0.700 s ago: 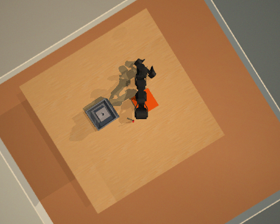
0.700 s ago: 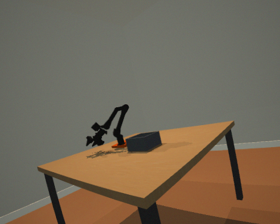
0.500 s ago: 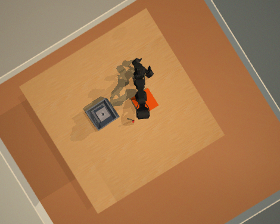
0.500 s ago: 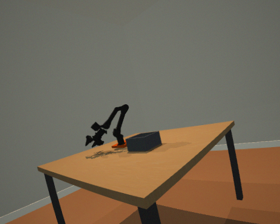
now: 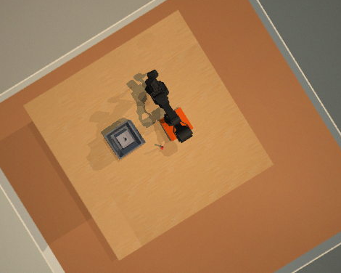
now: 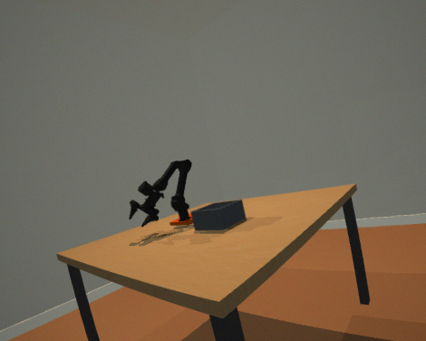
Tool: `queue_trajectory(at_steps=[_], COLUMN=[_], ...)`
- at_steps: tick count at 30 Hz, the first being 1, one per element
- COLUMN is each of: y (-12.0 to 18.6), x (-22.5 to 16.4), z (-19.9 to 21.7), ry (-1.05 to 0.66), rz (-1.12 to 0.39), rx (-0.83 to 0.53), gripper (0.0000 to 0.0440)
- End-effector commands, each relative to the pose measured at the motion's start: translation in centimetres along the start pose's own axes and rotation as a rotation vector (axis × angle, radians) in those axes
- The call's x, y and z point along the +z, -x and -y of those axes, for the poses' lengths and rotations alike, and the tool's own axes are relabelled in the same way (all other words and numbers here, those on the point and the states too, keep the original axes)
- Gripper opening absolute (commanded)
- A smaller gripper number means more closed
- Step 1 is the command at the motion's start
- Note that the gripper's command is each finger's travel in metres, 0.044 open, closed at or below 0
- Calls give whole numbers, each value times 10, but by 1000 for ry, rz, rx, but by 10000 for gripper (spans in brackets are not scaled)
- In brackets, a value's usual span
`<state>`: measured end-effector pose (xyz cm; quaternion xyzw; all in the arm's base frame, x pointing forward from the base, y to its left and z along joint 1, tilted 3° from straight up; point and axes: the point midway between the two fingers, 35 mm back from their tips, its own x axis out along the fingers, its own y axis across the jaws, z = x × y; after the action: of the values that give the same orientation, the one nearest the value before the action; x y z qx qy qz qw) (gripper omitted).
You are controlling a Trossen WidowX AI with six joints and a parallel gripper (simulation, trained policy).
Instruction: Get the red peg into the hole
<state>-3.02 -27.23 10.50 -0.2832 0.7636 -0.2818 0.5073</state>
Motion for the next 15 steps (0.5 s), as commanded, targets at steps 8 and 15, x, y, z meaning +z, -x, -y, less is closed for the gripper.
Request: queue_trajectory(at_steps=[8,15], y=[40,79], x=[72,115], z=[13,10], ry=[-254,-394], rz=[191,301], rx=[59,143], gripper=[440,440])
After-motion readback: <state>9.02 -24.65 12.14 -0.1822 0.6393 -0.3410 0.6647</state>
